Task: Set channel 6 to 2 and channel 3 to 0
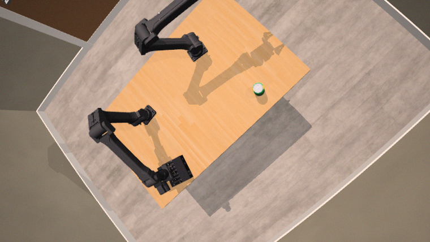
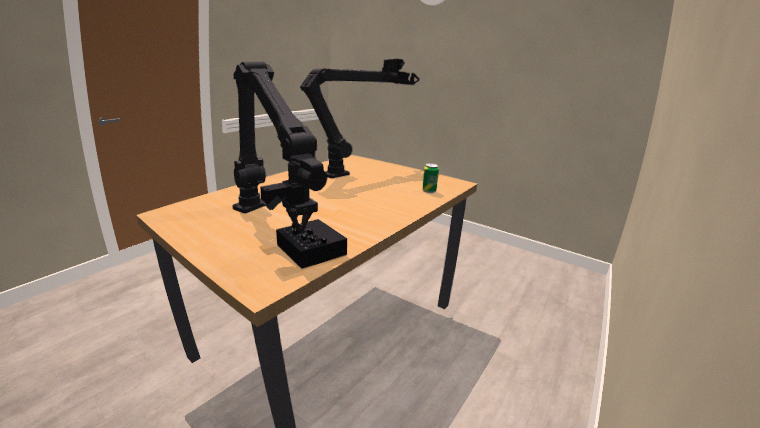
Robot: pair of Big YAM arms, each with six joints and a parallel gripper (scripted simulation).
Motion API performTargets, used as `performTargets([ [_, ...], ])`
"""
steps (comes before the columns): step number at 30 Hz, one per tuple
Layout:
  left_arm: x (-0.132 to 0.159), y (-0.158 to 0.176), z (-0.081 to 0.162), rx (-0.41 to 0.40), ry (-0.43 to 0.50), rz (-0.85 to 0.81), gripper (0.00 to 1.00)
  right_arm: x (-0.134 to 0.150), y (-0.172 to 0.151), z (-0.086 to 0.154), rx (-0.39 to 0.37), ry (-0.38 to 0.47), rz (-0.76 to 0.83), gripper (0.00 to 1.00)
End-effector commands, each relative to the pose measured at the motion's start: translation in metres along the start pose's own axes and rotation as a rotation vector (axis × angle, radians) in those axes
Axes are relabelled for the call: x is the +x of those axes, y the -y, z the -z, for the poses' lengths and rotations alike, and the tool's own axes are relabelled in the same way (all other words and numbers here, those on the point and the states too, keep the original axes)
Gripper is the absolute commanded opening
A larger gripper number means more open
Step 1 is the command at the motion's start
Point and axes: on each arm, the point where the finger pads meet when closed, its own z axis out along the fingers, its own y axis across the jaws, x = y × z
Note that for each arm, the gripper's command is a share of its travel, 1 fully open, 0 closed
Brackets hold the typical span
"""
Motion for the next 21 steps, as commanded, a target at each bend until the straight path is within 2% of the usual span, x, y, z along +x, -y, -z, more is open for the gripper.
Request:
performTargets([
  [1, -0.012, -0.003, 0.003, -0.003, 0.038, 0.008, 1.00, -0.008, -0.008, 0.015, -0.047, 0.003, -0.002, 0.00],
  [9, -0.012, -0.003, 0.003, -0.003, 0.038, 0.008, 1.00, 0.005, -0.009, 0.016, -0.049, 0.002, -0.001, 0.00],
  [21, -0.012, -0.003, 0.003, -0.003, 0.038, 0.008, 1.00, 0.007, -0.011, 0.019, -0.052, 0.002, -0.001, 0.00],
])
